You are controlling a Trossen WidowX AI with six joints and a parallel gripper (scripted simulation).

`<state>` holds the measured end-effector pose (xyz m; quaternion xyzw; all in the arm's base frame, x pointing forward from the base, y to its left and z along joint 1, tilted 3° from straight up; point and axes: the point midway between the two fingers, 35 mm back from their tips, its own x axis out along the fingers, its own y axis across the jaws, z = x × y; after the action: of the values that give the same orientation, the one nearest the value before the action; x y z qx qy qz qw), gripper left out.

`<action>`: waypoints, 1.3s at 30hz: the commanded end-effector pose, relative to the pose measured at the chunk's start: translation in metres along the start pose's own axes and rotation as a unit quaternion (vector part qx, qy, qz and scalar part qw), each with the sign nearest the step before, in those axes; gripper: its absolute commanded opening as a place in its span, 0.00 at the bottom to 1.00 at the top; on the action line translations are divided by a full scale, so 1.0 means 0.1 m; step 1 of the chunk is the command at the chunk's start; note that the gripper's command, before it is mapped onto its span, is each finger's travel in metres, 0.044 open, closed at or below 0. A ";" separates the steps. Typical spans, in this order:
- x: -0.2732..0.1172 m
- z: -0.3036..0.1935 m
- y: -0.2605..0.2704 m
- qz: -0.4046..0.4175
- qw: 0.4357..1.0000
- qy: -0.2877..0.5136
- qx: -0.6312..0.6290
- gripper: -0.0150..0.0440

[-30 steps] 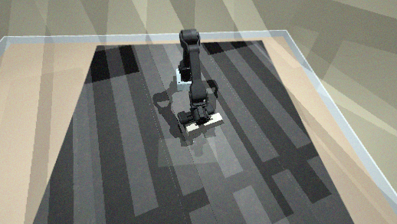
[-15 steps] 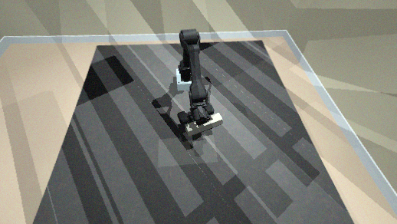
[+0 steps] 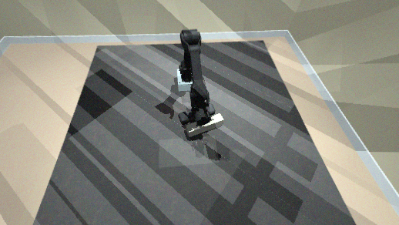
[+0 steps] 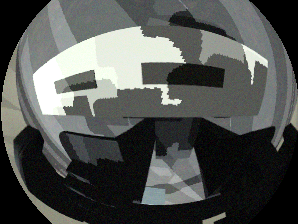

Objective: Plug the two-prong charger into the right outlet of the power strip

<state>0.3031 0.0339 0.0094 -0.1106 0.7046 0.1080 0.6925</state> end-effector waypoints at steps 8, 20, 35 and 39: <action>-0.04 0.08 -0.01 -0.002 1.000 -0.013 0.001 0.25; 0.00 0.00 0.00 0.000 1.000 0.000 0.000 0.25; 0.00 0.00 0.00 0.000 1.000 0.000 0.000 0.65; 0.00 0.00 0.00 0.000 1.000 0.000 0.000 0.83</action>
<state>0.3029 0.0339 0.0094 -0.1104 0.7056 0.1082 0.6916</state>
